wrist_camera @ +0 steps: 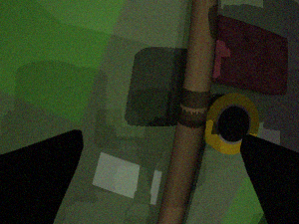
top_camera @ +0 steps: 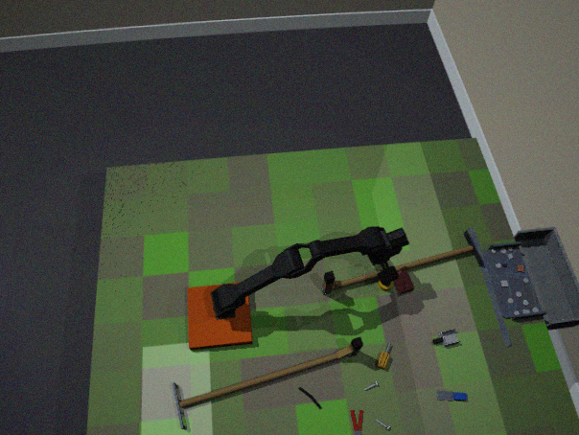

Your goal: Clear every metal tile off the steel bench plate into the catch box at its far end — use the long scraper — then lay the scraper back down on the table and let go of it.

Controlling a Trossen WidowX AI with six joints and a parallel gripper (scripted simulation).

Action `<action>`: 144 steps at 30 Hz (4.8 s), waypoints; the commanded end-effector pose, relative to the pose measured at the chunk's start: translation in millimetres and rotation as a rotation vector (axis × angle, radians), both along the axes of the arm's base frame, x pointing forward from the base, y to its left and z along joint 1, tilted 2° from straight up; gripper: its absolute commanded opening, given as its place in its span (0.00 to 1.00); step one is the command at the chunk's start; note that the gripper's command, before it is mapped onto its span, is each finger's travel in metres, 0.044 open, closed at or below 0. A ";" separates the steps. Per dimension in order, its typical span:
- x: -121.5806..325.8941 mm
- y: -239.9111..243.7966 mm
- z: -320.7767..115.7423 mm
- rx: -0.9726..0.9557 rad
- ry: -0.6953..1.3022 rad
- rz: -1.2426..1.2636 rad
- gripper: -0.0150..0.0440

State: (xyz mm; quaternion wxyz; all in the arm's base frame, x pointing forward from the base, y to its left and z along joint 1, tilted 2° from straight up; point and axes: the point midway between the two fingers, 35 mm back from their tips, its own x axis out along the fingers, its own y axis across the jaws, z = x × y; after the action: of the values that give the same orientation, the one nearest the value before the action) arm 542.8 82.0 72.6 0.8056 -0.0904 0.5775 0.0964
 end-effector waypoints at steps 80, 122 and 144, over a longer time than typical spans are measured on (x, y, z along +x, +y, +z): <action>-174.5 -41.9 118.5 0.075 -0.260 -0.092 1.00; -232.4 -52.9 68.3 0.079 -0.335 -0.111 1.00; -209.5 -50.5 44.2 0.080 -0.337 -0.111 1.00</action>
State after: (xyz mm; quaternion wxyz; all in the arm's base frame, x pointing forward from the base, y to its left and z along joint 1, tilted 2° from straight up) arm 330.2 31.4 120.2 0.8975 -0.0422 0.4348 0.0600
